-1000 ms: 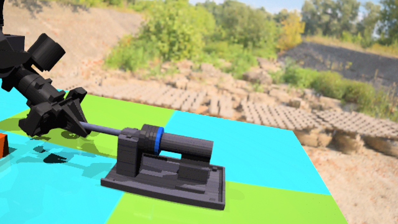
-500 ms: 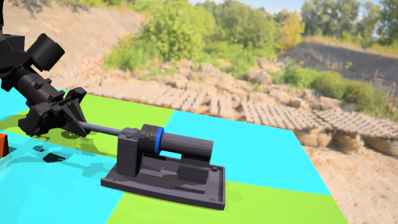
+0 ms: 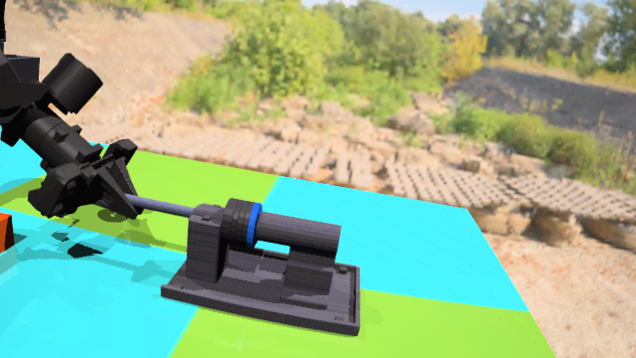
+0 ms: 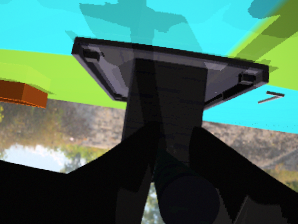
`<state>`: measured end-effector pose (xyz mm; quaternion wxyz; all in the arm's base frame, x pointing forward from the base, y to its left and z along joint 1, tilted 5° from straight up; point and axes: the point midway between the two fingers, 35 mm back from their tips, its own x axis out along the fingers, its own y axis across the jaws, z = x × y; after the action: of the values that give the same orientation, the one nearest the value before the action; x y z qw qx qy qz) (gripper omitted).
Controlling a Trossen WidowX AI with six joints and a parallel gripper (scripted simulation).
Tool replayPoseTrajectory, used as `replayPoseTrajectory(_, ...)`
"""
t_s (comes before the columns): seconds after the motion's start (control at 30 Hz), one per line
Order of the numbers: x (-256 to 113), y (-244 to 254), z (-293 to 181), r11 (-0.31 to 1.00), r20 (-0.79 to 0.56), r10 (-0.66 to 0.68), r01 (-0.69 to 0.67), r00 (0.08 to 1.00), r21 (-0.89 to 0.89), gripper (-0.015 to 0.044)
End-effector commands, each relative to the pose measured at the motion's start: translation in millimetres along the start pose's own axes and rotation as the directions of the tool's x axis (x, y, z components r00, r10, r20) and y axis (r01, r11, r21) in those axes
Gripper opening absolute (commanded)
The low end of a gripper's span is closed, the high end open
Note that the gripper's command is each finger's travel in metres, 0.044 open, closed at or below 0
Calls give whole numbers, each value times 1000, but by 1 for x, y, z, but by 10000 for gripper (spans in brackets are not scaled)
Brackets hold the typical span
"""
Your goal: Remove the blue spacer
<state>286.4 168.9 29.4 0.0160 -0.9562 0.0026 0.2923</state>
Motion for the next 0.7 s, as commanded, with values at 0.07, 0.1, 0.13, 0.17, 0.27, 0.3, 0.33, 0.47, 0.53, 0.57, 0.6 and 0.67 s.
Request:
replayPoseTrajectory(0.07, -1, 0, 1, 1000, 1, 1, -1, 1000, 2, 0)
replayPoseTrajectory(0.1, -1, 0, 1, 1000, 1, 1, -1, 1000, 2, 0)
replayPoseTrajectory(0.13, -1, 0, 1, 1000, 1, 1, -1, 1000, 2, 0)
replayPoseTrajectory(0.17, -1, 0, 2, 1000, 1, 1, -1, 1000, 2, 0)
replayPoseTrajectory(0.27, -2, 0, 2, 1000, 1, 1, -1, 1000, 2, 0)
replayPoseTrajectory(0.3, -2, 0, 2, 1000, 1, 1, -1, 1000, 2, 0)
replayPoseTrajectory(0.33, -2, 0, 2, 1000, 1, 1, -1, 1000, 2, 0)
replayPoseTrajectory(0.47, -2, 0, 2, 1000, 1, 1, -1, 1000, 2, 0)
replayPoseTrajectory(0.53, -2, 0, 2, 1000, 2, 1, -1, 1000, 2, 0)
replayPoseTrajectory(0.57, -2, 0, 2, 1000, 2, 1, -1, 1000, 2, 0)
replayPoseTrajectory(0.6, -2, 0, 2, 1000, 2, 1, -1, 1000, 2, 0)
replayPoseTrajectory(0.67, -3, 0, 2, 1000, 2, 1, -1, 1000, 2, 0)
